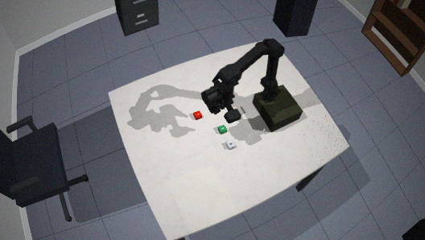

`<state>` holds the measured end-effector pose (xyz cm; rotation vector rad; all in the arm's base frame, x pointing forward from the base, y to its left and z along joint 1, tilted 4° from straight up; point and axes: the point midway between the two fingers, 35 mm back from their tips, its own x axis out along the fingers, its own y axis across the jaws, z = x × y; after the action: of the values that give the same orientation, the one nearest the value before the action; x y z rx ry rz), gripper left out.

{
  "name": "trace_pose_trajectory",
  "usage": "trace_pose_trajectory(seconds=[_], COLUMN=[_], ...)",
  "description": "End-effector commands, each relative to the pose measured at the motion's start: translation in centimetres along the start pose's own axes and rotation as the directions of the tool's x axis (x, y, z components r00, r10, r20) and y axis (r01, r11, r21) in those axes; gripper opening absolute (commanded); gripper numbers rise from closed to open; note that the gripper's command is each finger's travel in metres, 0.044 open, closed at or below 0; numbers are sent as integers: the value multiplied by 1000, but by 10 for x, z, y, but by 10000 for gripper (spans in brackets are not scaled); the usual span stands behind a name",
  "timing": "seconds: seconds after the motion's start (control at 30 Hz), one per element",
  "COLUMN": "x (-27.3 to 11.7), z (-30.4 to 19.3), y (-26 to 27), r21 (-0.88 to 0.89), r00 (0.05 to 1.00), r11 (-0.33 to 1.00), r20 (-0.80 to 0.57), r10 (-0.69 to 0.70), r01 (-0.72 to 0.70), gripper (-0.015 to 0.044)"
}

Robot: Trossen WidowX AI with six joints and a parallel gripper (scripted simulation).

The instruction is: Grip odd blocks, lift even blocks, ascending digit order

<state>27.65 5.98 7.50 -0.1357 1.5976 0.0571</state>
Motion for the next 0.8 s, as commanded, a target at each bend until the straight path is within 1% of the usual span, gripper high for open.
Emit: trace_pose_trajectory(seconds=[0.0, 0.07, 0.23, 0.3, 0.77], x=[0, 0, -1, -1, -1], z=[1, 2, 4, 2, 2], y=[1, 10, 82, 101, 103], r21=[5, 2, -4, 3, 4], r00=[1000, 1000, 1000, 1000, 1000], r11=[1000, 1000, 1000, 1000, 1000], r20=[1, 2, 2, 1, 1], r10=[3, 4, 12, 12, 12], r01=[-3, -4, -12, -12, -12], gripper=[400, 400, 400, 400, 400])
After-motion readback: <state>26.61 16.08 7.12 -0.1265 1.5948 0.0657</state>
